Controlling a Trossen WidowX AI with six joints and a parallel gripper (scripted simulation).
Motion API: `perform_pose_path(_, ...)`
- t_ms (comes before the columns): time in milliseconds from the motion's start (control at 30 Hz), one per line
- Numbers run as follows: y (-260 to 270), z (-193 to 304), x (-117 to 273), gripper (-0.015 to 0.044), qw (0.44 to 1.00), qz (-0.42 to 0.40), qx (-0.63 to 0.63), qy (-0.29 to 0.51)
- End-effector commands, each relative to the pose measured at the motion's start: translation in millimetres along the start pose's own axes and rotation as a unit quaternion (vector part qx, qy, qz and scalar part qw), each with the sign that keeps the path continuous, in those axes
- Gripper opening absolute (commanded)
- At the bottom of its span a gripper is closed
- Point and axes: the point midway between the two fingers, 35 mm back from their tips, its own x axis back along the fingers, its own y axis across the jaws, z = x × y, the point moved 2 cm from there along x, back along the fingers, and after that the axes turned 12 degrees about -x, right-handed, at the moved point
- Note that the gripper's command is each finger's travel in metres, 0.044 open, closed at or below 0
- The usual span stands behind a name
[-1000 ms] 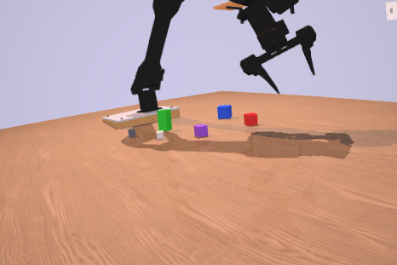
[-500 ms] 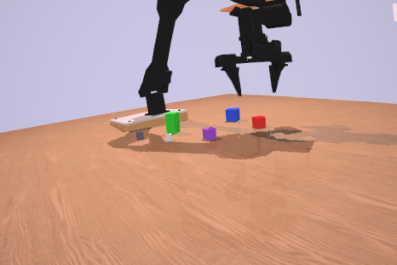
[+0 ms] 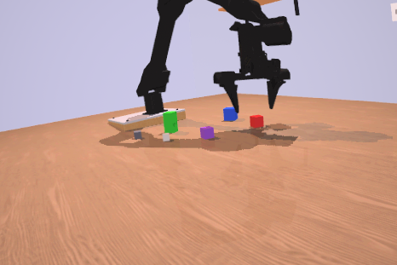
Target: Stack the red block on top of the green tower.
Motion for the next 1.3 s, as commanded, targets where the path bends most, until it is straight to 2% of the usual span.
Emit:
perform_pose_path(0, 1.7, -0.9, -0.4, 0.044, 1.0, -0.006, 0.002, -0.003)
perform_pose_path(667, 2.1, -1.1, -32.0, 0.044, 1.0, -0.006, 0.002, -0.003)
perform_pose_path(1100, 2.1, -1.1, -32.9, 0.044, 1.0, -0.006, 0.002, -0.003)
perform_pose_path(1267, 2.1, -1.1, -32.9, 0.0309, 1.0, -0.006, 0.002, -0.003)
